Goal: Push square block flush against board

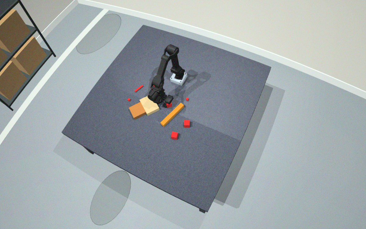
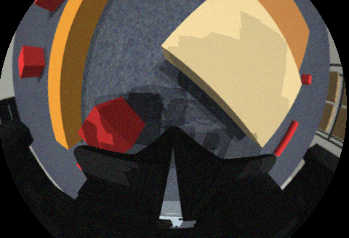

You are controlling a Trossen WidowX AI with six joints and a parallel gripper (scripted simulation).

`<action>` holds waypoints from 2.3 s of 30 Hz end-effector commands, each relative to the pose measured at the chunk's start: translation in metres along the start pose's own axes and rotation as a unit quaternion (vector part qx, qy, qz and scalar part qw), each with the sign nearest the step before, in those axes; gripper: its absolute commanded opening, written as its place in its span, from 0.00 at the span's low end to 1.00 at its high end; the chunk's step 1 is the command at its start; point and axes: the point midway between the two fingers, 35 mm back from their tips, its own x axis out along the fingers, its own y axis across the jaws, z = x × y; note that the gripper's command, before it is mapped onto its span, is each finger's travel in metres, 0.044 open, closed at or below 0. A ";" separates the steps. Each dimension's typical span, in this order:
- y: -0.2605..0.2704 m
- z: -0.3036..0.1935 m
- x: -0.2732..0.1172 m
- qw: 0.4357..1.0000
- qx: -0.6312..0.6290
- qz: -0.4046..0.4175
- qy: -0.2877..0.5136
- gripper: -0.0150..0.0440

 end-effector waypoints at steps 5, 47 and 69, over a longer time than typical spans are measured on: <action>0.000 0.001 -0.050 1.000 -0.002 -0.001 0.002 0.25; 0.013 0.129 -0.055 0.876 -0.482 -0.002 -0.002 0.25; 0.001 0.123 0.000 0.876 -0.482 -0.002 -0.002 0.25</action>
